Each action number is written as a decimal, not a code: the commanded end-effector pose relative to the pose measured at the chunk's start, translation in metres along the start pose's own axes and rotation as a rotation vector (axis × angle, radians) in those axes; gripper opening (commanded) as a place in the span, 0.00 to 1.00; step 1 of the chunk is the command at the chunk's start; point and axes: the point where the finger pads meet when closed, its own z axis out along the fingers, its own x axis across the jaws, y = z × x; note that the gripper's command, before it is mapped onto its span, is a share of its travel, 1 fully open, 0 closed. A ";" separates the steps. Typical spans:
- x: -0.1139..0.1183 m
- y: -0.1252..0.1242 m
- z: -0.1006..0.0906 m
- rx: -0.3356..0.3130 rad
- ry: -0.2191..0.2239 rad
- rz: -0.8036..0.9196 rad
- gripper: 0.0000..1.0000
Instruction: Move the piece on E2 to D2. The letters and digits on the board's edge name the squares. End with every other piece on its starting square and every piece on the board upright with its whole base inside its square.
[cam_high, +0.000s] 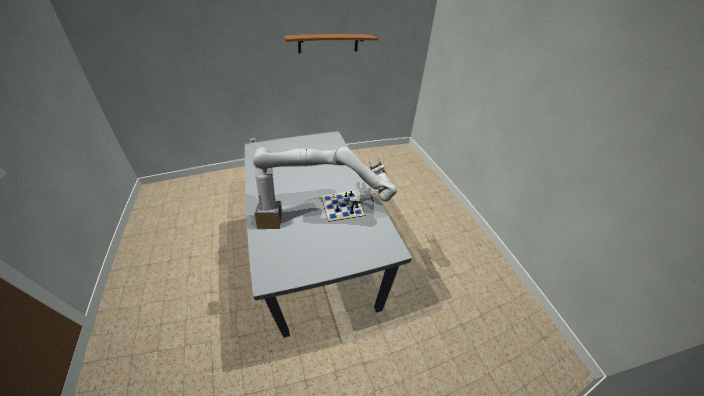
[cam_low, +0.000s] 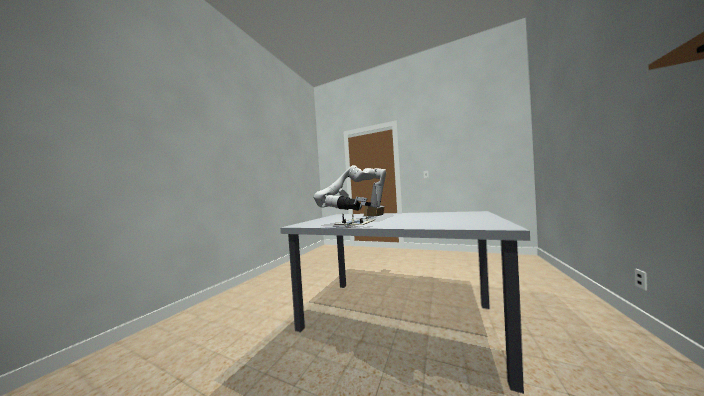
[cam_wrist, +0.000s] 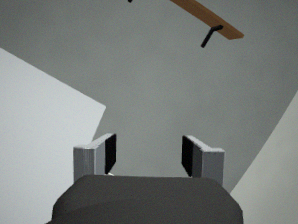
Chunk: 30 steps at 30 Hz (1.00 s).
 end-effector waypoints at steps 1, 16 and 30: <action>0.003 0.002 -0.010 -0.006 0.010 -0.003 1.00; -0.003 0.011 -0.037 -0.034 -0.008 0.008 1.00; -0.017 0.027 -0.089 -0.089 -0.042 0.035 1.00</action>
